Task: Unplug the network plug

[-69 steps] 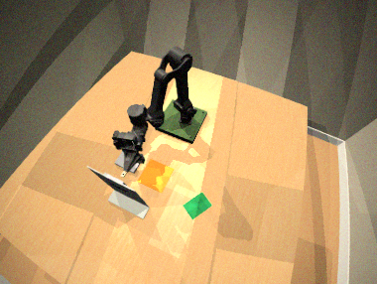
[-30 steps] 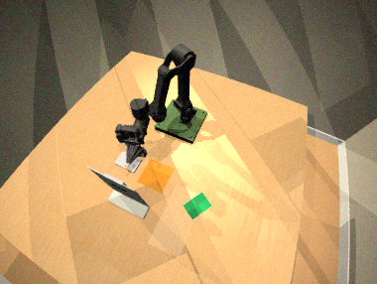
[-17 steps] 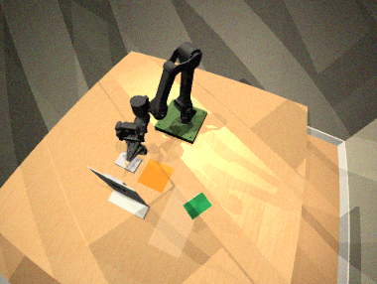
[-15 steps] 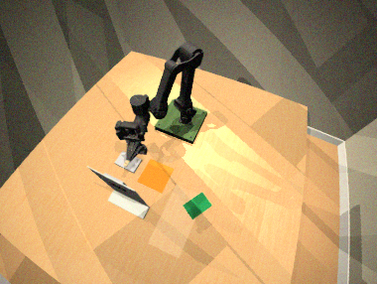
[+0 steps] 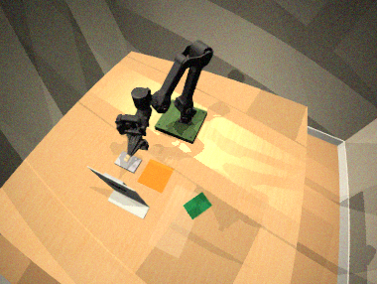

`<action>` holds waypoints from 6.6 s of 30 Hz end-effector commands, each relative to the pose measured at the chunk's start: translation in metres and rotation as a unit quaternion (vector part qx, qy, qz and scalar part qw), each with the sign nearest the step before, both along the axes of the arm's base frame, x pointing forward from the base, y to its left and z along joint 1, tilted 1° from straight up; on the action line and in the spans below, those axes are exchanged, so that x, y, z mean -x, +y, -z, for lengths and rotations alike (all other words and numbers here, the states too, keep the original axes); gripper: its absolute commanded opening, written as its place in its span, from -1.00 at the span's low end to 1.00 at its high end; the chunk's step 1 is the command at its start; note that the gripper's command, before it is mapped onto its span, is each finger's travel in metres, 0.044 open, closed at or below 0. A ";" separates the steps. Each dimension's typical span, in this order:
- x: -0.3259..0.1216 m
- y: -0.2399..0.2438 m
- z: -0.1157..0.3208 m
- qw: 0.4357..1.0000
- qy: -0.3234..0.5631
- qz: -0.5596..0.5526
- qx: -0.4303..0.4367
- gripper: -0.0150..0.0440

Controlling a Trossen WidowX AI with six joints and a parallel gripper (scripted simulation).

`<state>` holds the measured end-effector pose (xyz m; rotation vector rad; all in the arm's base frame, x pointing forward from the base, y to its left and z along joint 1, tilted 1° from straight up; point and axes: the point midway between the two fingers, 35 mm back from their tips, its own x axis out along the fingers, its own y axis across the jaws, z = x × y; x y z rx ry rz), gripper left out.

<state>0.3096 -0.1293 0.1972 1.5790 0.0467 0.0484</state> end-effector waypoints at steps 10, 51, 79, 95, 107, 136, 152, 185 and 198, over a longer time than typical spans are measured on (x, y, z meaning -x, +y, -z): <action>0.003 0.007 -0.014 1.000 0.006 0.002 -0.005 -0.49; -0.007 0.055 0.101 0.908 0.402 0.105 -0.059 -0.49; 0.003 0.062 0.141 0.882 0.455 0.117 -0.037 -0.49; 0.005 0.063 0.170 0.882 0.455 0.116 -0.038 -0.49; 0.006 0.063 0.171 0.882 0.455 0.116 -0.038 -0.49; 0.001 0.066 0.172 0.884 0.453 0.114 -0.036 -0.49; 0.001 0.066 0.171 0.884 0.453 0.114 -0.036 0.04; 0.019 0.066 0.146 0.882 0.455 0.116 -0.038 0.04; 0.017 0.065 0.126 0.882 0.455 0.116 -0.038 0.04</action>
